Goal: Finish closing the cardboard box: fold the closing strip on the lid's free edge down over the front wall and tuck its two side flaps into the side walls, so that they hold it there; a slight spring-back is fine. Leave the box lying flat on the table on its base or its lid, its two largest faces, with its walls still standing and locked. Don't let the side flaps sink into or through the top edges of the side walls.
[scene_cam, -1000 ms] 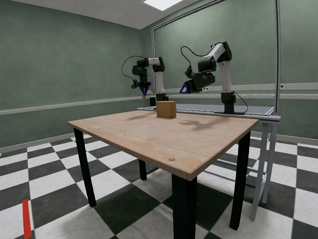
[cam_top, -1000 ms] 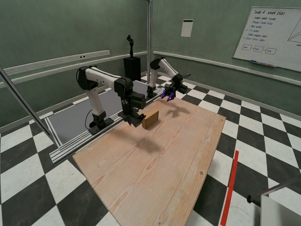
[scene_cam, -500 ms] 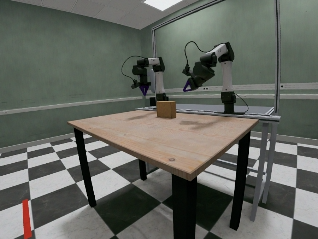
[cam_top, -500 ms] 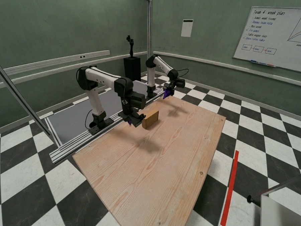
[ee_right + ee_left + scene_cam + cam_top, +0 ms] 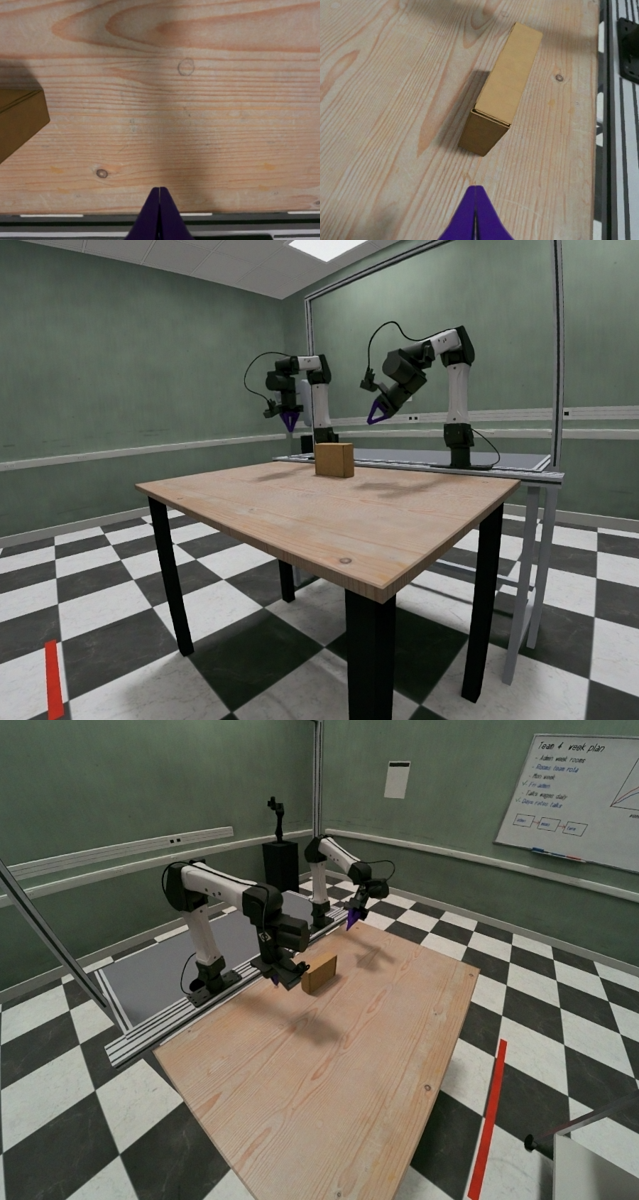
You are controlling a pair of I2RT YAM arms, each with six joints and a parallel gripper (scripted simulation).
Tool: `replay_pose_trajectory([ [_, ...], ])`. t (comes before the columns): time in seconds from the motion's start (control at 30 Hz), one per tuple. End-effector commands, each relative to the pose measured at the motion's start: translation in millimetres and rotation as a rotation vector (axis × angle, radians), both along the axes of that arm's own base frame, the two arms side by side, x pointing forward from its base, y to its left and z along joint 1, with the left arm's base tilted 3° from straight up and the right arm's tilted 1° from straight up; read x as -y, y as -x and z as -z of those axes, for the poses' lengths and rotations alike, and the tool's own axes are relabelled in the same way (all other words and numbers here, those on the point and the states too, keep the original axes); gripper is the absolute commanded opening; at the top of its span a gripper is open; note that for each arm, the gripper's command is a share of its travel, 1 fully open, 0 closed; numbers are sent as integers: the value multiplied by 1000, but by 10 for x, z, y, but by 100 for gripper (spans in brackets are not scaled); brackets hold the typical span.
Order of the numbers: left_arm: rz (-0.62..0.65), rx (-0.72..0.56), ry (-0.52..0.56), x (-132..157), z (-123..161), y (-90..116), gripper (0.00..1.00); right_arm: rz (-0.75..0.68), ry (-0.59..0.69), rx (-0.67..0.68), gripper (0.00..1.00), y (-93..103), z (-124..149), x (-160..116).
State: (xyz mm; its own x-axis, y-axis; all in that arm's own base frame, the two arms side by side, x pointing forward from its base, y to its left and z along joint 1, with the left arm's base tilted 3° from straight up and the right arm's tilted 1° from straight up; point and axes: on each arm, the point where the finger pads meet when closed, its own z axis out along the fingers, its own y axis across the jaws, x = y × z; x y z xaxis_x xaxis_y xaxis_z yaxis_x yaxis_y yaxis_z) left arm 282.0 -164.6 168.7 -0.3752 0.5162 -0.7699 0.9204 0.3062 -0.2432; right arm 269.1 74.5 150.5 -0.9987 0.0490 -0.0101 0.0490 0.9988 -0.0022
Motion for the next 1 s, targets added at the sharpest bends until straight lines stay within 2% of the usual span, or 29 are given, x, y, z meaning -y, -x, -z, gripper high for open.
replay_pose_trajectory([
  [0.0,-105,-47,-73,-47,52,-11,1,-13,-3,9,1,-6,-27,-8],
  [0.07,-131,-17,-84,-33,-114,-113,1,-13,-3,9,1,-6,-27,-8],
  [0.2,-184,-86,-130,-41,-79,-57,1,-13,-3,9,1,-6,-27,-8],
  [0.4,-238,-132,-172,-40,-51,-62,1,-13,-3,9,1,-6,-27,-8],
  [0.53,-312,-214,-238,-36,34,-77,1,-13,-3,9,1,-6,-27,-8],
  [0.97,-460,-294,-344,-35,23,-74,1,-13,-3,9,1,-6,-27,-8],
])
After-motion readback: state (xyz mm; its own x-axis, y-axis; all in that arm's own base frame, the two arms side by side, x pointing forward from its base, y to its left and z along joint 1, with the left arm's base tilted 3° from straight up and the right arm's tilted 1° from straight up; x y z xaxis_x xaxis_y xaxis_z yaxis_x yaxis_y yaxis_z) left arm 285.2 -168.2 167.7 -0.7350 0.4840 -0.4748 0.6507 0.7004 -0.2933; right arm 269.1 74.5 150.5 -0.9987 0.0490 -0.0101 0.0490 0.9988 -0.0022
